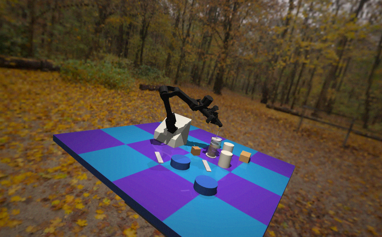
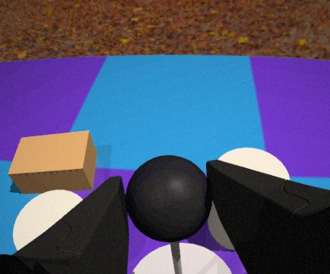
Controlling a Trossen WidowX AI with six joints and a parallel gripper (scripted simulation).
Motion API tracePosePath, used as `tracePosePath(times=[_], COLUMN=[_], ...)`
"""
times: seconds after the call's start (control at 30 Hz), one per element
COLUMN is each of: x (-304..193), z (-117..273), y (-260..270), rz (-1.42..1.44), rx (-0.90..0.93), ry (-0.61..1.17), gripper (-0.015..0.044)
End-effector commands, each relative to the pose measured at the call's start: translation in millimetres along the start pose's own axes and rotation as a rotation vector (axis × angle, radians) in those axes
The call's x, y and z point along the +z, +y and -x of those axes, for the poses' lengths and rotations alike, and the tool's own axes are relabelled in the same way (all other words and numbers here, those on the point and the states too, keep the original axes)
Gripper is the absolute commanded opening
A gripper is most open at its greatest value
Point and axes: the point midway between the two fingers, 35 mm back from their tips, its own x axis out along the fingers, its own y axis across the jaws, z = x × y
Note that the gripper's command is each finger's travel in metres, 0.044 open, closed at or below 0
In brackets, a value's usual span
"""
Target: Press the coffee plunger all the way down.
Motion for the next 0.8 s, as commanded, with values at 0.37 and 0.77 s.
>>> tracePosePath(times=[0.37,0.77], x=[-40.4,-56.4], z=[-20.5,-32.5], y=[2.0,1.1], rz=[0.022,0.024], rx=[0.005,0.004], ry=[0.05,0.048], gripper=[0.0117,0.0117])
